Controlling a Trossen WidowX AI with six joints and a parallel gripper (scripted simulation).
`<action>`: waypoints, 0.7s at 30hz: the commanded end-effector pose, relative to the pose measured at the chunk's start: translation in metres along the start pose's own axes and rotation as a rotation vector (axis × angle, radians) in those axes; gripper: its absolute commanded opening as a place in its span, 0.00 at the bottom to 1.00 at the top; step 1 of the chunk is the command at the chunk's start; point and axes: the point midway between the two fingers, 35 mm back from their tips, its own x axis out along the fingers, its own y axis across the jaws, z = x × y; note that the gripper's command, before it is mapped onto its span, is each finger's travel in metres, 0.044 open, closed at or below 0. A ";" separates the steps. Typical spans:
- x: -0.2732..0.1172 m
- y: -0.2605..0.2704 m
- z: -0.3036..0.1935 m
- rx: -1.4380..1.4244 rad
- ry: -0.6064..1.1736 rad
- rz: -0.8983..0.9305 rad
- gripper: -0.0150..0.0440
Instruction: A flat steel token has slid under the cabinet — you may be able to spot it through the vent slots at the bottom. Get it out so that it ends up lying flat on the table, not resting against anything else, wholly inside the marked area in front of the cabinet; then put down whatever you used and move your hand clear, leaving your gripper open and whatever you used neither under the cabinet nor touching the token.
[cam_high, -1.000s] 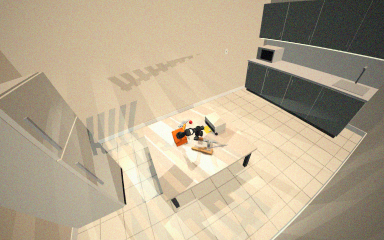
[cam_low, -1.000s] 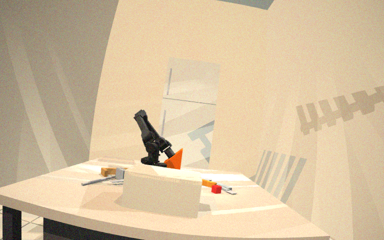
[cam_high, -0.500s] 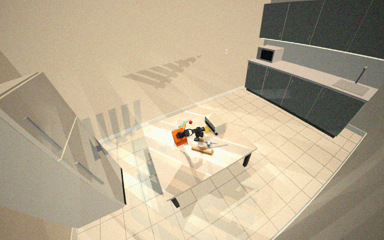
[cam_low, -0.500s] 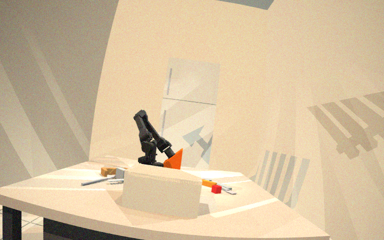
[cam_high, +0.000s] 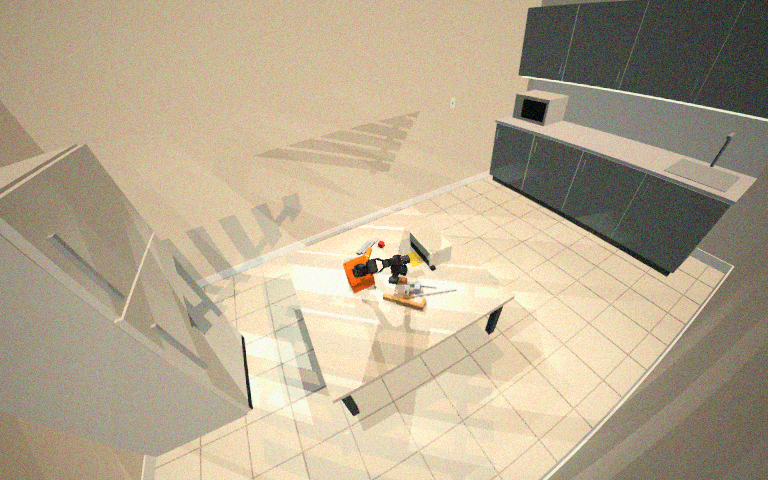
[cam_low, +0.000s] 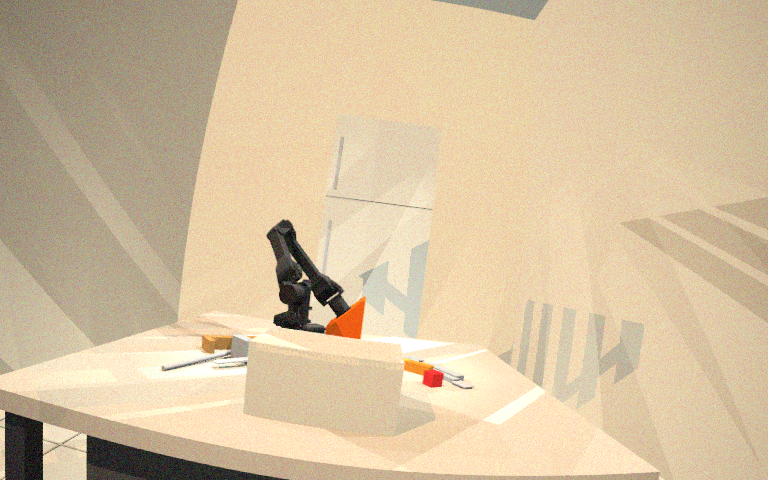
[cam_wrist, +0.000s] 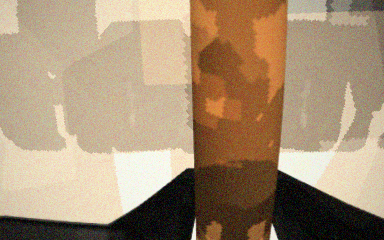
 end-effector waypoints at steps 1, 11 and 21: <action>-0.002 -0.004 0.003 0.018 -0.017 -0.009 0.25; -0.002 -0.006 0.002 0.018 -0.016 -0.009 0.25; -0.002 -0.009 0.000 0.018 -0.016 -0.009 0.25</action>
